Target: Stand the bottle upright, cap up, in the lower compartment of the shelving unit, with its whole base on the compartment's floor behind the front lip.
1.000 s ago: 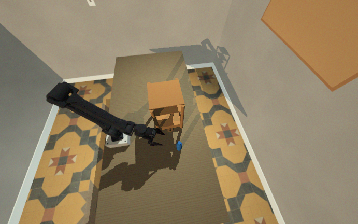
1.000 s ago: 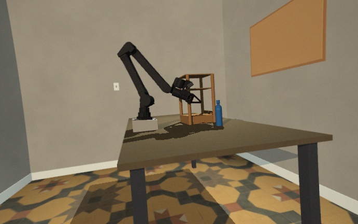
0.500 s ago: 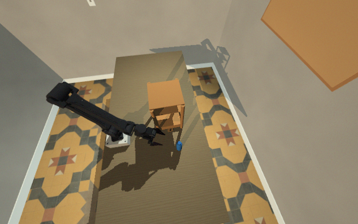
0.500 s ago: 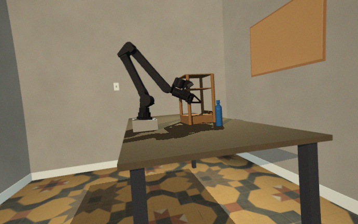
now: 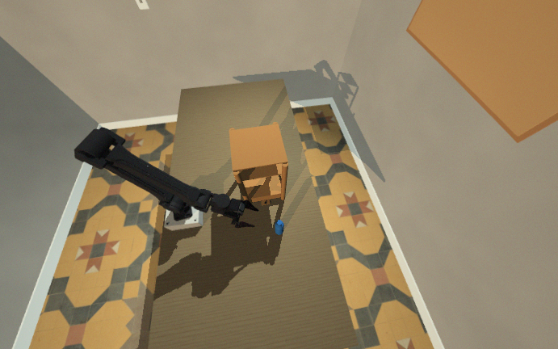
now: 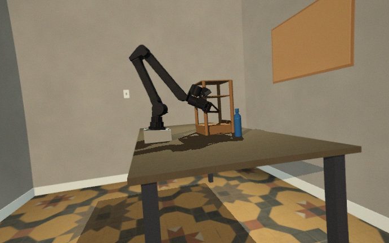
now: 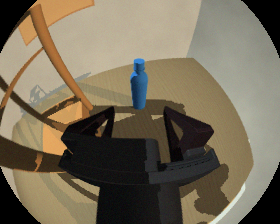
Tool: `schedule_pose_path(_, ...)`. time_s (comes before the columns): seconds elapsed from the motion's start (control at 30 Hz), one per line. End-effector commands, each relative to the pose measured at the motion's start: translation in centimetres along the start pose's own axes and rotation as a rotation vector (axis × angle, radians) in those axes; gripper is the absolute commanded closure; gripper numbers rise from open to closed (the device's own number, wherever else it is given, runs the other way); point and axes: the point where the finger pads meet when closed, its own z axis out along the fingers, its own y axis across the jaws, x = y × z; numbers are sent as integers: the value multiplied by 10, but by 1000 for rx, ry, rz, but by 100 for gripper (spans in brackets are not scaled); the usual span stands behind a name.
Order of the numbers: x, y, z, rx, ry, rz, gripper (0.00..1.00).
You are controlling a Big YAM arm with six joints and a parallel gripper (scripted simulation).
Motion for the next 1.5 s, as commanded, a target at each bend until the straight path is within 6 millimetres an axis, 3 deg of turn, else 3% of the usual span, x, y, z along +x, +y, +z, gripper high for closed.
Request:
schedule_pose_path(0.0, -31, 3, 15, -4, -63, 7, 23)
schedule_pose_path(0.4, -31, 3, 39, -4, -66, 8, 23)
schedule_pose_path(0.9, -29, 3, 93, -4, -61, 9, 23)
schedule_pose_path(1.47, -27, 3, 133, -4, -58, 8, 23)
